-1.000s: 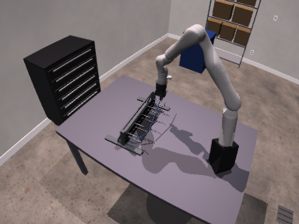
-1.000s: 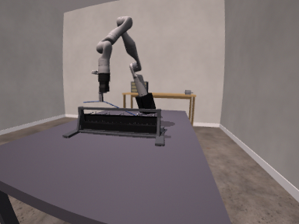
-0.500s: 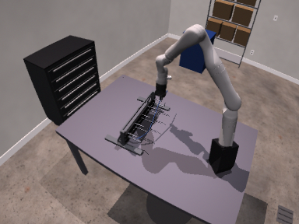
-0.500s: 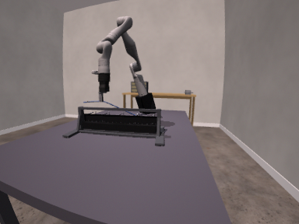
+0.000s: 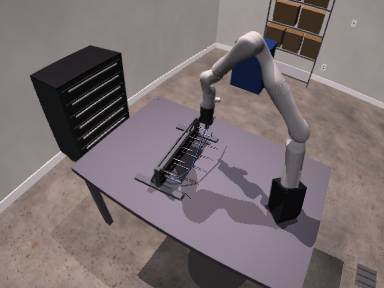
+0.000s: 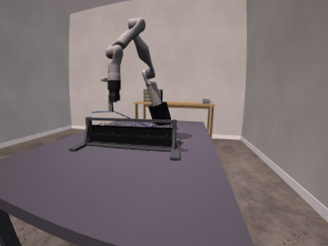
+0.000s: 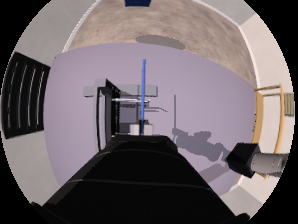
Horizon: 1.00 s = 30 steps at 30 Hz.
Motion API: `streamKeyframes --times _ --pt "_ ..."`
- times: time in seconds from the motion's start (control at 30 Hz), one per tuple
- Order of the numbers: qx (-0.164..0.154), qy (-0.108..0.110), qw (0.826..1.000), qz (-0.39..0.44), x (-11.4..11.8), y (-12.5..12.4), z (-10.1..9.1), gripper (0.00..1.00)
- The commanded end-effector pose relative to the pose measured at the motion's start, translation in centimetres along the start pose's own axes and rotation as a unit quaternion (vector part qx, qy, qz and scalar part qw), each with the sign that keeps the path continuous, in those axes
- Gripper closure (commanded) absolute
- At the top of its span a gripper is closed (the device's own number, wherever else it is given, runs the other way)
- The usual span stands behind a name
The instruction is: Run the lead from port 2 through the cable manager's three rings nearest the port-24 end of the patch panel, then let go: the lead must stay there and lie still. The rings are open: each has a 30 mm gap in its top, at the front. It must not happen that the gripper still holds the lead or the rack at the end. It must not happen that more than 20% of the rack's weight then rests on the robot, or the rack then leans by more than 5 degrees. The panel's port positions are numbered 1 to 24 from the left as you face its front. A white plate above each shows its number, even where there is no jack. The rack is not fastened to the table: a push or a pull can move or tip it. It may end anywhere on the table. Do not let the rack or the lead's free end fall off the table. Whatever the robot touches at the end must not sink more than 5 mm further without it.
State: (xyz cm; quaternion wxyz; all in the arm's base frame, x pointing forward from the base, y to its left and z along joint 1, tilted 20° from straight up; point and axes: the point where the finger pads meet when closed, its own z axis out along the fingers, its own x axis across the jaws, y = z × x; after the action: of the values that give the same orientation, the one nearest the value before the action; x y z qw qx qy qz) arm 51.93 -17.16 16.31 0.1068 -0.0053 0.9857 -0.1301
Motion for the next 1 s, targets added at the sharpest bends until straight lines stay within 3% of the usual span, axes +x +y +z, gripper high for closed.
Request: streamKeyframes --times 0.0,0.97 --pt "0.003 -0.003 1.000 0.002 -0.15 -0.46 -0.20 1.00" --pt "0.003 -0.003 1.000 0.002 -0.16 -0.46 0.56 1.00"
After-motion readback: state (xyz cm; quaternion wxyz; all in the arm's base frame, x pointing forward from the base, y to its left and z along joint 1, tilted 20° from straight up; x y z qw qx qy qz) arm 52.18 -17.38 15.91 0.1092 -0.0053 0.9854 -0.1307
